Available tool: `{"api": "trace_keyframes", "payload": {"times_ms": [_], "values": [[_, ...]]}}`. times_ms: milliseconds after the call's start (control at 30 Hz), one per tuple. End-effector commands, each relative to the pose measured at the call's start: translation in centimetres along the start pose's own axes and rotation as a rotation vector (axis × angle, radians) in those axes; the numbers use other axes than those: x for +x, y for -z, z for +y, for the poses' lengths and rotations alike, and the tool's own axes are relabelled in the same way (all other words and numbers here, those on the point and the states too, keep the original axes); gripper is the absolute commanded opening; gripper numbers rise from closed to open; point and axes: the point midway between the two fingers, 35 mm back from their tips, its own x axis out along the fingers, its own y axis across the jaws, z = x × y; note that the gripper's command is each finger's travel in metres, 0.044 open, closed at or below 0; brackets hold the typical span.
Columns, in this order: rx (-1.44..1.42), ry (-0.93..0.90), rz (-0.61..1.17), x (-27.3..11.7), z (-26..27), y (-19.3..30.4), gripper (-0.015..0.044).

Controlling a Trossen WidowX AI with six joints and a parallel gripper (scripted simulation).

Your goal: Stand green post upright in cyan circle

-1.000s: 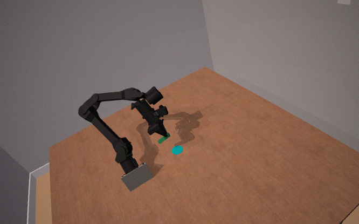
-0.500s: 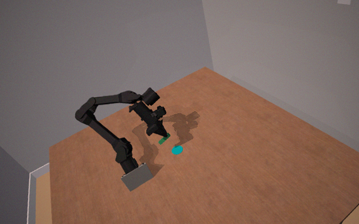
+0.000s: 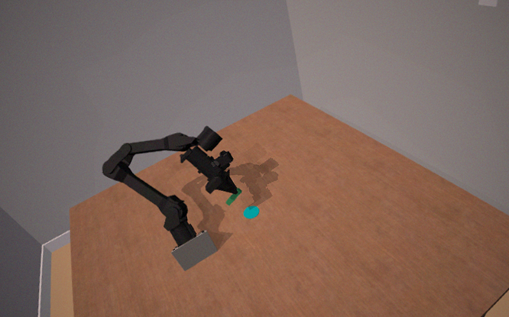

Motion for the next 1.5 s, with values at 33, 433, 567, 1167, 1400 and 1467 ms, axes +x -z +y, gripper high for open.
{"api": "trace_keyframes", "payload": {"times_ms": [33,433,567,1167,1400,1467], "values": [[0.009,0.013,-0.038,0.03,-0.11,0.05,0.0023],[0.024,0.022,-0.115,0.01,-0.15,0.11,0.0023],[0.03,0.024,-0.141,0.0,-0.16,0.11,0.0023],[0.06,0.022,-0.26,-0.07,-0.2,0.1,0.0023],[0.074,0.017,-0.306,-0.11,-0.2,0.07,0.0023],[0.079,0.015,-0.319,-0.12,-0.2,0.06,0.0023]]}}
